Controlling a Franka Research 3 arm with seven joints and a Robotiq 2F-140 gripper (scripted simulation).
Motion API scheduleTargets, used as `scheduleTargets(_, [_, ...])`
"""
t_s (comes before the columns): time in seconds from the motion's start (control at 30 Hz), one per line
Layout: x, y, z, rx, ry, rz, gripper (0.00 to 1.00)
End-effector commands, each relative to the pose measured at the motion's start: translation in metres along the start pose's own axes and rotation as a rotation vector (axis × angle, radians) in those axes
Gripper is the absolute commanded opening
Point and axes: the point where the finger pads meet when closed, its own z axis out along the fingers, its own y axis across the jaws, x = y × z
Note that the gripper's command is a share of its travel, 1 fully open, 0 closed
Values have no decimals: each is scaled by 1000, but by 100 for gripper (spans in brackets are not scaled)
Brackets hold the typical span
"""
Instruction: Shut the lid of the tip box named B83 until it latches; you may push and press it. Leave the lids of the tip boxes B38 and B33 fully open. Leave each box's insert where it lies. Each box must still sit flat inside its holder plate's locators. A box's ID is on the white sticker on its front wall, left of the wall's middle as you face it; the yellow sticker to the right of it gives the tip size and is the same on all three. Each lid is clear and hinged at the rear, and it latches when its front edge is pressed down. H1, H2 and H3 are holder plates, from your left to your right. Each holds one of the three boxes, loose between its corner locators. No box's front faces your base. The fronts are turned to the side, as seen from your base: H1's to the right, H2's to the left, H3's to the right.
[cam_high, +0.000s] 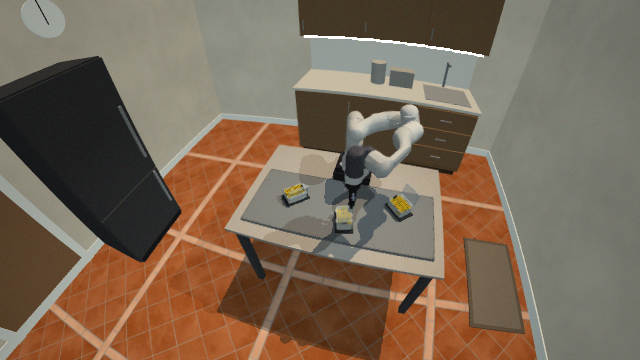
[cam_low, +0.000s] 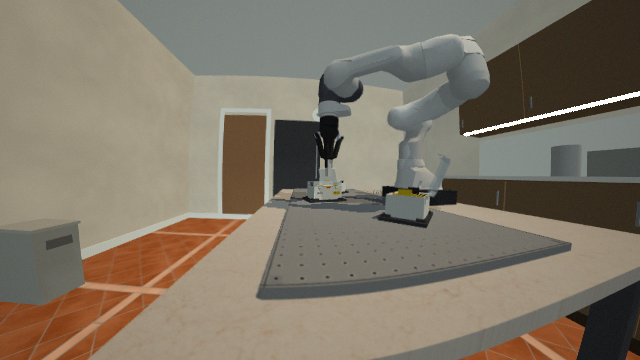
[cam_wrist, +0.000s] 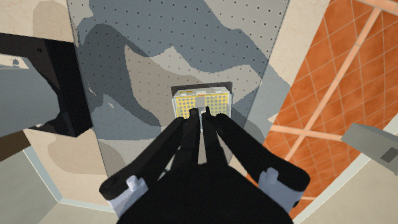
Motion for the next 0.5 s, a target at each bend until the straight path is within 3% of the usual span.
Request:
scheduleTargets(0.0, [-2, 1, 5, -6, -4, 7, 0])
scheduleTargets(0.47, [-3, 1, 12, -6, -4, 7, 0])
